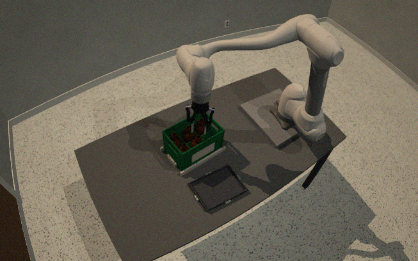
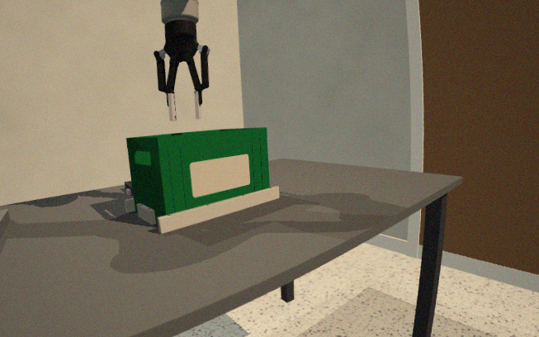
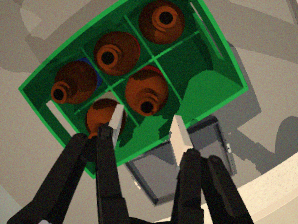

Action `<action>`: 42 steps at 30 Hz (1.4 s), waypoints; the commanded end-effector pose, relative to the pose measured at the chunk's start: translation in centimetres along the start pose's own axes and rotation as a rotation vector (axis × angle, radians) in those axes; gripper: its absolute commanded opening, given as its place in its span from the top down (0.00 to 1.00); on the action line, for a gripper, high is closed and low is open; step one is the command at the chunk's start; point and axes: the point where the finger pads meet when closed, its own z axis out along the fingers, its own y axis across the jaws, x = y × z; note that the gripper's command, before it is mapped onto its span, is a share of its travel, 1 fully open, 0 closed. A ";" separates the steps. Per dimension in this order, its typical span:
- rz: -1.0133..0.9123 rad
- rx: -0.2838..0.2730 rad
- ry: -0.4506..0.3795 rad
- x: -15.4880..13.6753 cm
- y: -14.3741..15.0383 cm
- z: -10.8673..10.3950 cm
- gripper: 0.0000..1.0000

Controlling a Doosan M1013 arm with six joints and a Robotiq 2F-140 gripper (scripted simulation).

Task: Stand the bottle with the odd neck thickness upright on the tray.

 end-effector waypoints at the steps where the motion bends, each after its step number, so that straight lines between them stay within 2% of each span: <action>1: 0.000 0.000 0.000 0.0 0.0 0.2 0.62; 15: 0.000 0.000 0.000 0.0 0.0 1.8 0.62; 42: 0.000 0.000 0.000 0.0 0.0 2.2 0.62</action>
